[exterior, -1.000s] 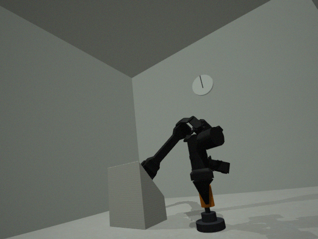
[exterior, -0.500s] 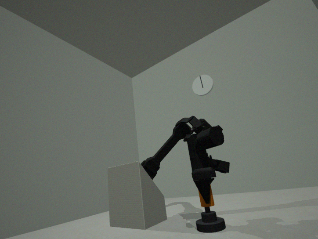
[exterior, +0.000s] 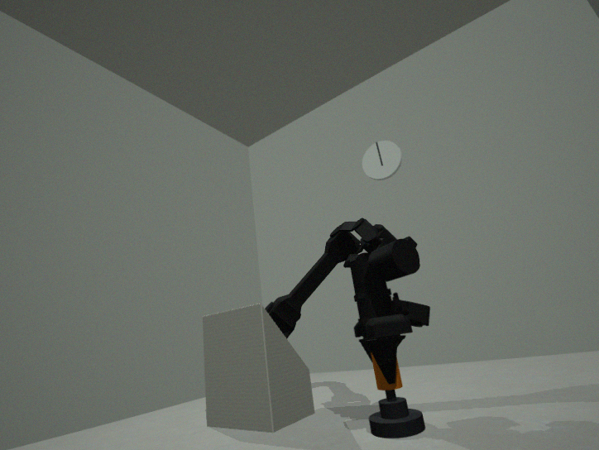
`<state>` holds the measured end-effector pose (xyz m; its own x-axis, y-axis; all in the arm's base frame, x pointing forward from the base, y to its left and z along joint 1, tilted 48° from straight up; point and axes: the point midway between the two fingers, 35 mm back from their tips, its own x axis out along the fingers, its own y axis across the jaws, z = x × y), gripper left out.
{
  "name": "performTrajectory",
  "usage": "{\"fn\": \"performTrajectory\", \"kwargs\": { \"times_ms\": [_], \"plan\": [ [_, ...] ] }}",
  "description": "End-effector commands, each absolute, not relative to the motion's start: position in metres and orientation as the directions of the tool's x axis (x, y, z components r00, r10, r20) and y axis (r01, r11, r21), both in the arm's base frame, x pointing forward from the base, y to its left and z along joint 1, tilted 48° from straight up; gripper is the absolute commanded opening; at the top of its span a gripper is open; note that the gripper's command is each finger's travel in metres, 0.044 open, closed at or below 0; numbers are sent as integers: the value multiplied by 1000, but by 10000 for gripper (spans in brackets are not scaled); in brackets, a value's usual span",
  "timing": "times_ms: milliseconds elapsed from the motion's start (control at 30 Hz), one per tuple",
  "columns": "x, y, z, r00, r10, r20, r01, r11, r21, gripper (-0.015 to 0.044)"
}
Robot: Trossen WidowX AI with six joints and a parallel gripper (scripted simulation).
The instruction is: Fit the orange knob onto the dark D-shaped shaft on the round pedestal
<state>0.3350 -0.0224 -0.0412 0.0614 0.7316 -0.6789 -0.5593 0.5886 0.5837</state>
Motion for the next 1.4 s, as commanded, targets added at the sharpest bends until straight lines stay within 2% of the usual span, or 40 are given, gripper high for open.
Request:
{"fn": "performTrajectory", "kwargs": {
  "times_ms": [0,900,1133,1367],
  "plan": [
    [331,-22,-42,63,734,-676,-562,586,584,0],
    [332,-25,-39,63,734,-676,-562,586,584,0],
    [333,-25,-38,63,734,-676,-715,506,483,0],
    [337,-25,-39,63,734,-676,-722,502,477,0]
  ]
}}
